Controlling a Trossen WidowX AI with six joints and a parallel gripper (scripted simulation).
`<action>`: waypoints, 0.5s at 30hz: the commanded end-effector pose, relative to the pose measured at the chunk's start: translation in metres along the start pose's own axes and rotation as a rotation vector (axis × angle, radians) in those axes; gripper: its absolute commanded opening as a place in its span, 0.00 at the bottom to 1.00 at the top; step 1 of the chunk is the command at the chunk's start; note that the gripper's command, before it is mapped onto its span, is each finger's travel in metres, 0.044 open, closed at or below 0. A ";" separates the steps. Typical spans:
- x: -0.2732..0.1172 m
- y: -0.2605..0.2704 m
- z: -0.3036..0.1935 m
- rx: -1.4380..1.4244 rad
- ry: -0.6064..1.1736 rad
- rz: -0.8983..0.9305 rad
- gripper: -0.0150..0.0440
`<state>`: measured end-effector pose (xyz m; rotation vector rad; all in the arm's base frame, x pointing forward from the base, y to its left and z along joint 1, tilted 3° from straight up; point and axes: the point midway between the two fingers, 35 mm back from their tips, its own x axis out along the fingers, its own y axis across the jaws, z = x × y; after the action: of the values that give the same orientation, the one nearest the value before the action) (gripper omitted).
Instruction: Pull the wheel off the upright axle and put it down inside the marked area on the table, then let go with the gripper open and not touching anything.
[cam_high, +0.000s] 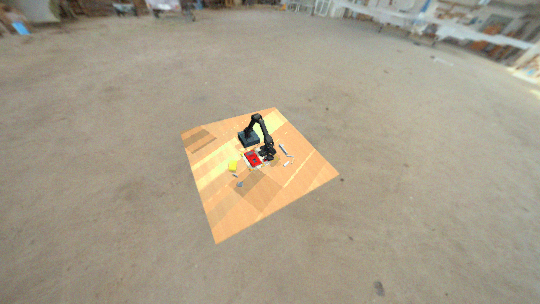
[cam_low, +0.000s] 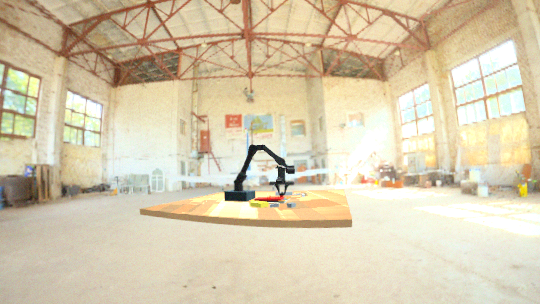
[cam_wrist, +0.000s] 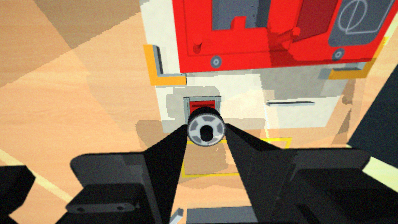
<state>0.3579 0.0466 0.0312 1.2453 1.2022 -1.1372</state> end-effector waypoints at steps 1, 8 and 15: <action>-0.009 -0.002 0.000 0.001 -0.002 0.002 0.25; -0.012 -0.002 0.000 0.002 -0.002 0.003 0.25; -0.014 -0.002 0.000 0.002 -0.002 0.004 0.25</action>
<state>0.3583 0.0467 0.0324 1.2448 1.2029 -1.1380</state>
